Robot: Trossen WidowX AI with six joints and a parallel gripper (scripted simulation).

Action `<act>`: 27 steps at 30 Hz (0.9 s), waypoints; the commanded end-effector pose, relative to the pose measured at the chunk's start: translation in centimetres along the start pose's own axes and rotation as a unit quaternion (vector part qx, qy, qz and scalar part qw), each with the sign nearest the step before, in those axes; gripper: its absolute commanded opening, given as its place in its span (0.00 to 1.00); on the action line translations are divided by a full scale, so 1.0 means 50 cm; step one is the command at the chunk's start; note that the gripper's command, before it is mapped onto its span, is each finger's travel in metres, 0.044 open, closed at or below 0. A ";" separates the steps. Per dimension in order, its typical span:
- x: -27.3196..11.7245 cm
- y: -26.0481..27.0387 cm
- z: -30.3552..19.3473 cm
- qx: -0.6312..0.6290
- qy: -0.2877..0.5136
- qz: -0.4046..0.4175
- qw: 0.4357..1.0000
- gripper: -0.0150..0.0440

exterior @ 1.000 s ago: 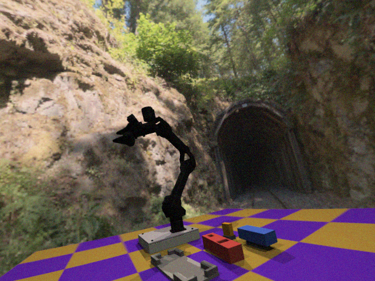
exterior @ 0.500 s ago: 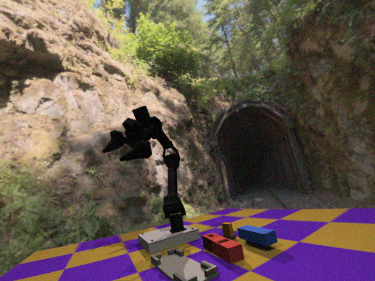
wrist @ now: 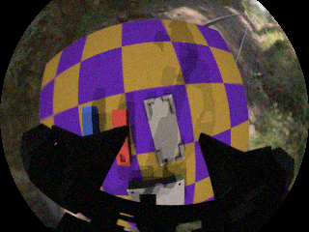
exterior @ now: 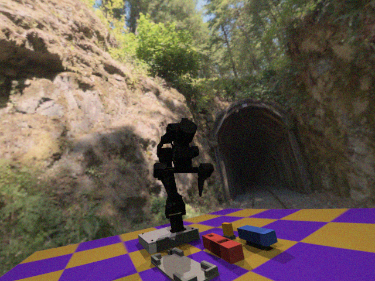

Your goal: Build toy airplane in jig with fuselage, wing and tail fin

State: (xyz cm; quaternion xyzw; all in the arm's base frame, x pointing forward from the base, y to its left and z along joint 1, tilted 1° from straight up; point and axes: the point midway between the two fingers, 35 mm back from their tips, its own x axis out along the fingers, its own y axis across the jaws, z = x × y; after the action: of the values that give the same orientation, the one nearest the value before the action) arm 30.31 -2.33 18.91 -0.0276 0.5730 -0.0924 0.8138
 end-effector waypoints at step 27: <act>0.194 0.223 -0.172 -0.055 0.161 0.081 0.982 1.00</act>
State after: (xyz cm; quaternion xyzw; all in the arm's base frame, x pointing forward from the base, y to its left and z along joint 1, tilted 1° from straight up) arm 27.01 7.39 6.51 -0.0127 0.6956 0.0044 0.7183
